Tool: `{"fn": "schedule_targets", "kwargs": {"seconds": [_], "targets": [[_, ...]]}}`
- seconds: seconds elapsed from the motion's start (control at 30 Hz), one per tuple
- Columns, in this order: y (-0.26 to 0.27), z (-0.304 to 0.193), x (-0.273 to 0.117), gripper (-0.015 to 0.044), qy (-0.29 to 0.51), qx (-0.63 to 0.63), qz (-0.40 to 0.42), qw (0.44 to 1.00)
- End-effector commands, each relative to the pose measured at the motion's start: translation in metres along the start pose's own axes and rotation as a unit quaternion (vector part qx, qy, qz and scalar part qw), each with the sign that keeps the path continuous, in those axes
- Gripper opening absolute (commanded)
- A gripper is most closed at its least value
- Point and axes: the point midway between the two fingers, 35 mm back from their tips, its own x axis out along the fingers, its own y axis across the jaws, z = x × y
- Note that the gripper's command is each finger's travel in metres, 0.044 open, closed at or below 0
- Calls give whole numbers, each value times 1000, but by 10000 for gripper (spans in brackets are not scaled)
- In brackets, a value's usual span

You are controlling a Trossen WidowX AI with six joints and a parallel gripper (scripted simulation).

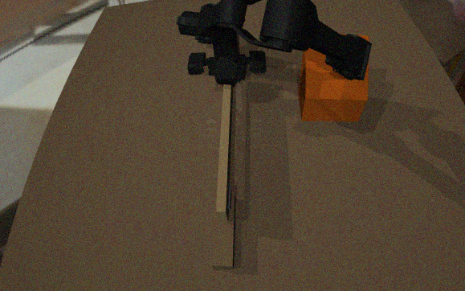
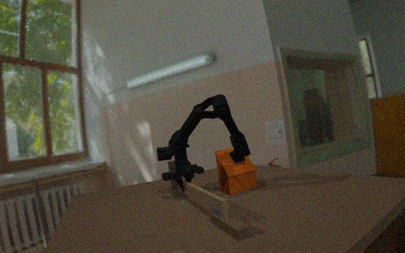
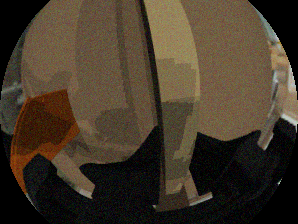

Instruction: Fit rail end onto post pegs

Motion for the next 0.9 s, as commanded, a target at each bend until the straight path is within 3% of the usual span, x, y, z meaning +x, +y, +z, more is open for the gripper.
{"fn": "schedule_targets", "kwargs": {"seconds": [0.0,0.87], "targets": [[-1,-2,-1,0,1,-1,-2,1000],[-1,-11,-2,0,2,-1,-2,1000]]}}
